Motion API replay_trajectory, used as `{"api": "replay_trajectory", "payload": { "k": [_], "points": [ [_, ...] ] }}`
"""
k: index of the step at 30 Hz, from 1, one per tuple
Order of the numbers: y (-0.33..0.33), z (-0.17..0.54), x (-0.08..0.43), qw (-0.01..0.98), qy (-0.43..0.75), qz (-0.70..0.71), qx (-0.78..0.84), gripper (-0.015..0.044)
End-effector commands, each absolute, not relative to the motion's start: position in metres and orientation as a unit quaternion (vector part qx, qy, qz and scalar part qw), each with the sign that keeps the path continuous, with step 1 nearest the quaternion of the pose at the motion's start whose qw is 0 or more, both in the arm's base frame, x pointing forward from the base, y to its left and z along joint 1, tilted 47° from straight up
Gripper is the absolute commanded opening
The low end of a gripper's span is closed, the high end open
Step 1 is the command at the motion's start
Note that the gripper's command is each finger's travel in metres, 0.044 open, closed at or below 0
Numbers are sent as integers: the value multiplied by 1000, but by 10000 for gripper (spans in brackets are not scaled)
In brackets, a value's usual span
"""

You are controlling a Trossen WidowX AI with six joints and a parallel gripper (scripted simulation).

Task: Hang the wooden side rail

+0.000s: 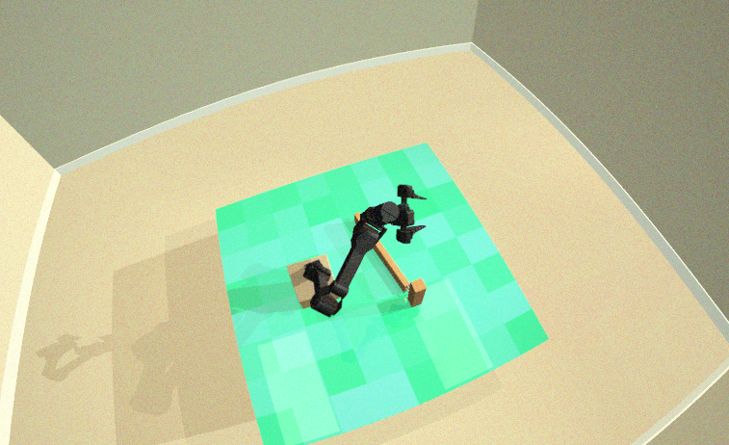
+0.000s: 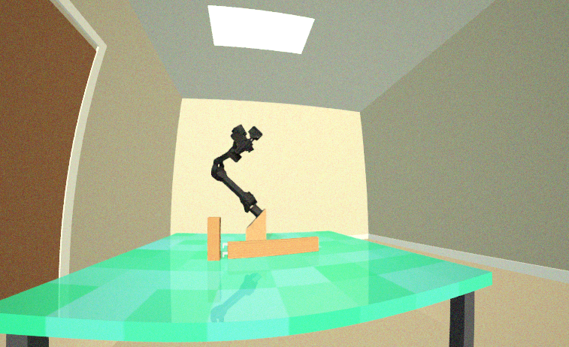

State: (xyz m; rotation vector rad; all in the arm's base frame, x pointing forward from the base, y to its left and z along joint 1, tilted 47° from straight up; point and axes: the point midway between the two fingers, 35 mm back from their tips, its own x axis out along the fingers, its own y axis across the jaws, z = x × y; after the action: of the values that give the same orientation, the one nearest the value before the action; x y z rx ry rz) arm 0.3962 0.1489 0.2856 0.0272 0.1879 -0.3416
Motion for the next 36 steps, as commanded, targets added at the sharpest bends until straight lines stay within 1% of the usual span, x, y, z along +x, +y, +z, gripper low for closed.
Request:
{"api": "replay_trajectory", "payload": {
  "k": [1, 10, 20, 27, 36],
  "points": [
    [92, 241, 396, 930, 52, -239, 274, 440],
    [49, 209, 388, 847, 0, -286, 448, 440],
    [5, 174, 373, 712, -76, -320, 620, 440],
    [-36, 141, 350, 547, -163, -331, 751, 440],
    [-74, 111, 318, 358, -263, -325, 835, 440]
  ]
}}
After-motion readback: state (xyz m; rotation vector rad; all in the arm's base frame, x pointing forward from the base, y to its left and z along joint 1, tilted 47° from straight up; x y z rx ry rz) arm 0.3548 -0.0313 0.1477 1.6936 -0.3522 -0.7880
